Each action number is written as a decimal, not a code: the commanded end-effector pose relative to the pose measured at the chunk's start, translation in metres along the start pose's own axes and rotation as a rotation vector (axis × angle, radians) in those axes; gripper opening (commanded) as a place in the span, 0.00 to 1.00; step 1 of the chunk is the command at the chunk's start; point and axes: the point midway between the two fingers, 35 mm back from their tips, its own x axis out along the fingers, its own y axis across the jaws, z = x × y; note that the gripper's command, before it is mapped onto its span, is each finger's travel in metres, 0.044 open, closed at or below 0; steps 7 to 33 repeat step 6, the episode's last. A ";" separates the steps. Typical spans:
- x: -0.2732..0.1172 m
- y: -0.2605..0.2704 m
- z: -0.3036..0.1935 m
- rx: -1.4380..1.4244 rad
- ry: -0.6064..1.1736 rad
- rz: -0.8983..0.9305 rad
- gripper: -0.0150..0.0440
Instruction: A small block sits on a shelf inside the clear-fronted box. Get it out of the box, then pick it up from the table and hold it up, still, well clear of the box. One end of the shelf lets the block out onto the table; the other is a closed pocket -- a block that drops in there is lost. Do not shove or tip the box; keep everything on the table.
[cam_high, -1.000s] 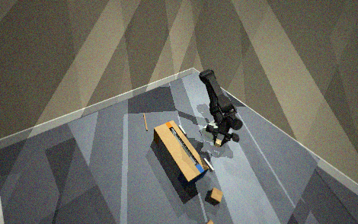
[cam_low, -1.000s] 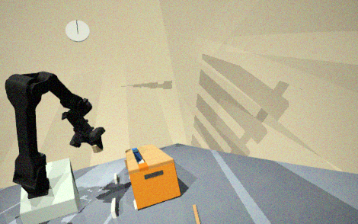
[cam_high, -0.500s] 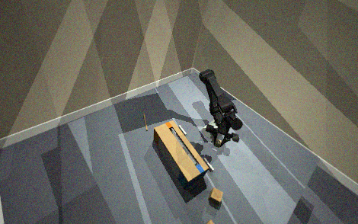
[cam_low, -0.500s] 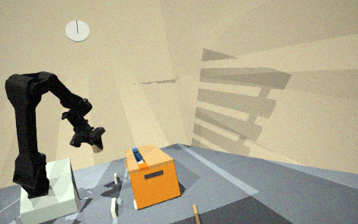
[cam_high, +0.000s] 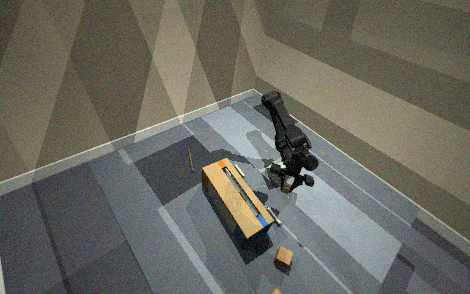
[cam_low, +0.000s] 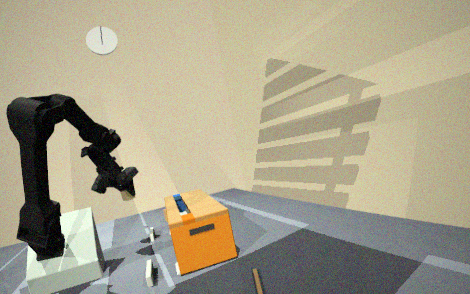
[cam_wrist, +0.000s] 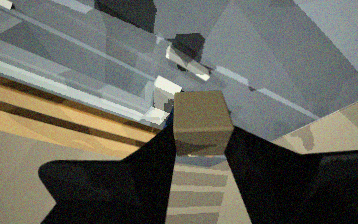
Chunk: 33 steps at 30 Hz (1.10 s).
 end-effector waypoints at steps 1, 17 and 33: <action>0.000 0.000 0.000 -0.005 -0.002 -0.004 0.25; 0.000 0.000 0.000 -0.005 -0.002 -0.004 0.25; 0.000 0.000 0.000 -0.005 -0.002 -0.004 0.25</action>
